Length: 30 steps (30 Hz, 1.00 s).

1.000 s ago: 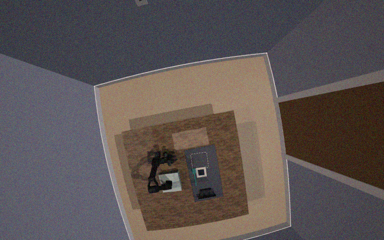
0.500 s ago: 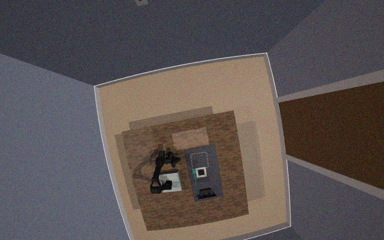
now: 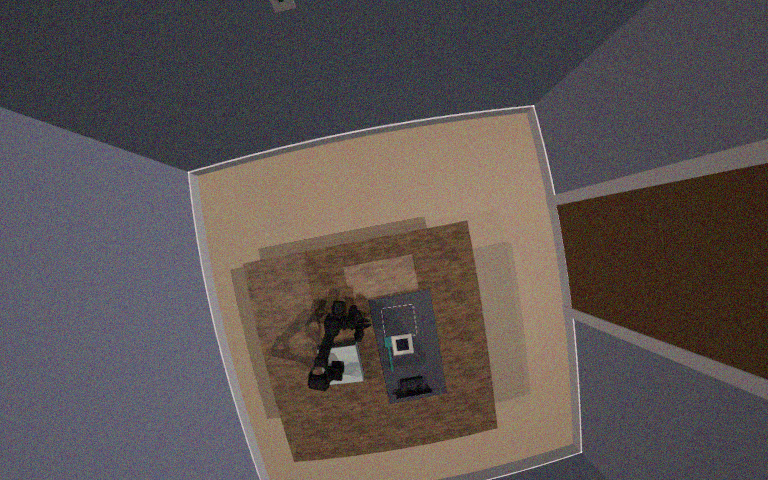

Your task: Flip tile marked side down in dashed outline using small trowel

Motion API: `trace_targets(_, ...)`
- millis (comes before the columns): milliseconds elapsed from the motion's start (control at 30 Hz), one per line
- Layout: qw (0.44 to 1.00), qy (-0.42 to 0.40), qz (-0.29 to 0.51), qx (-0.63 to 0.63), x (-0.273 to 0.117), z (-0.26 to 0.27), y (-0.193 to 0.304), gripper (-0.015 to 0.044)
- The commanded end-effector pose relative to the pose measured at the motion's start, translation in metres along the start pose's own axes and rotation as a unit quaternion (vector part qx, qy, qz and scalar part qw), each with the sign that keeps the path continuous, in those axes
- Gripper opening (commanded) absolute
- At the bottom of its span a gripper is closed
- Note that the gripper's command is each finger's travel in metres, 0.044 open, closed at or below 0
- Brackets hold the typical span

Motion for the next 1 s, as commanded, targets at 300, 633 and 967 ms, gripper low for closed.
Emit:
trace_targets(300, 0.979, 0.011, 0.101, 0.179, 0.044, -0.030, -0.001, 0.0100)
trace_targets(633, 0.937, 0.034, 0.169, 0.305, 0.075, -0.053, 0.004, 0.0100)
trace_targets(967, 0.885, 0.049, 0.233, 0.400, 0.094, -0.067, 0.020, 0.0100)
Point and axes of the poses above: the point midway between the two fingers, 35 mm back from their tips, its own x axis out along the fingers, its own z axis across the jaws, y = z × x, the point moved 1 cm from there along -x, back along the fingers, and after that the axes turned 4 degrees about x, right-handed, at the moved point
